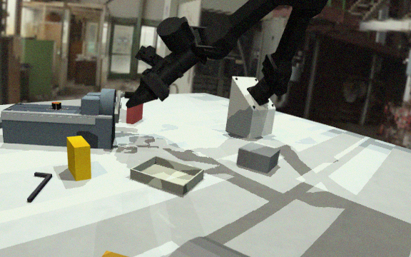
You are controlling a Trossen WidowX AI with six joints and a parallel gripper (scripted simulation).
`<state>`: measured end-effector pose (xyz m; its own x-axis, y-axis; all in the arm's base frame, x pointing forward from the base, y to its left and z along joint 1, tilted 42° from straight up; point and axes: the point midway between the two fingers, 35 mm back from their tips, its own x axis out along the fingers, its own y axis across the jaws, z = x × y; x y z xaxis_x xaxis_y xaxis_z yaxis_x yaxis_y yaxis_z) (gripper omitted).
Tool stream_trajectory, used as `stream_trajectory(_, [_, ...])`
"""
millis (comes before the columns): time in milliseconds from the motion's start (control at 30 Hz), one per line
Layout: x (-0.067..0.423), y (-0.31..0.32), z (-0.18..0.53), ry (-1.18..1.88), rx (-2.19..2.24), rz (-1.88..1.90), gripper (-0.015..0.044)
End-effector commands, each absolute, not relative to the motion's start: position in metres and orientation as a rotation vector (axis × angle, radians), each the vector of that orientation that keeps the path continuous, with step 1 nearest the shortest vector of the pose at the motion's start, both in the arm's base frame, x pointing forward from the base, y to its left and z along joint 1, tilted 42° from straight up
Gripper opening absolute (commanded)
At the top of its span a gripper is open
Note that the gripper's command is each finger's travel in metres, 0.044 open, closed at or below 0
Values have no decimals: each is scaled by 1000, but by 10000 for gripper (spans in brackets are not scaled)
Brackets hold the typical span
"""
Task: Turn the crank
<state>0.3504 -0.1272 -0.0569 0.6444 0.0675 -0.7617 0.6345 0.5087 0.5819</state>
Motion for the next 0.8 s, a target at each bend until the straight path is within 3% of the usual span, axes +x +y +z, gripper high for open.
stream_trajectory(0, [347,-126,-66,838,994,-405,0])
stream_trajectory(767, [349,-113,-82,838,994,-404,0])
